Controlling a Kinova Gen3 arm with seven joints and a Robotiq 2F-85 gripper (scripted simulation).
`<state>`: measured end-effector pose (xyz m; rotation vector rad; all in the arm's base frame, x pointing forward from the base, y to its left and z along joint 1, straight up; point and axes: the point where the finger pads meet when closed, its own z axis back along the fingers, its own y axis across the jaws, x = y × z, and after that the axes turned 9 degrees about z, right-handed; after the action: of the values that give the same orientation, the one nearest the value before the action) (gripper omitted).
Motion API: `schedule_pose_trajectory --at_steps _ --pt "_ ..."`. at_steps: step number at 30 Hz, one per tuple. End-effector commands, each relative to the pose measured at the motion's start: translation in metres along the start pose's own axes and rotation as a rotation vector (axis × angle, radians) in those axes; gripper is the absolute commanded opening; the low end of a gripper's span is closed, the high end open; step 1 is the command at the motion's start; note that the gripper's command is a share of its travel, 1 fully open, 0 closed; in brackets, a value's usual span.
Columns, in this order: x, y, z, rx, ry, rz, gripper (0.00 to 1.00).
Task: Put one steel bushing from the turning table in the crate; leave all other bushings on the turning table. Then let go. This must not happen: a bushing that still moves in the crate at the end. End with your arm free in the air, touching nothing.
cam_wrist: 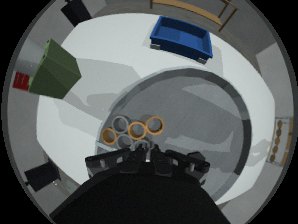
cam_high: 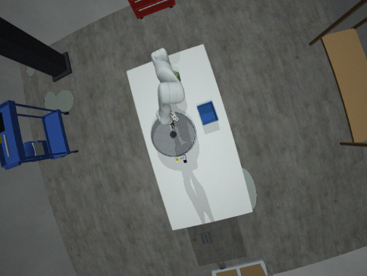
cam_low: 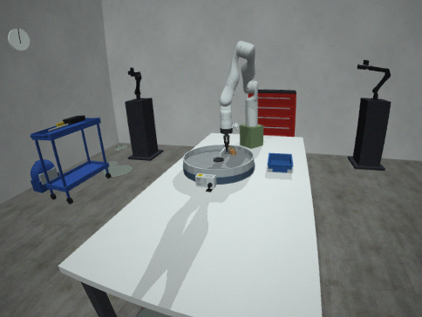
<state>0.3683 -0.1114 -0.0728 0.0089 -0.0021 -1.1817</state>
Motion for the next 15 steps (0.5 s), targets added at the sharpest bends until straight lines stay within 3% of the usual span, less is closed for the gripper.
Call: schedule_pose_trajectory --at_steps 1,15 --pt "0.0005 0.0016 0.0005 0.001 -0.001 0.000 0.00" --pt "0.0008 0.0034 0.0005 0.000 0.000 0.000 0.00"
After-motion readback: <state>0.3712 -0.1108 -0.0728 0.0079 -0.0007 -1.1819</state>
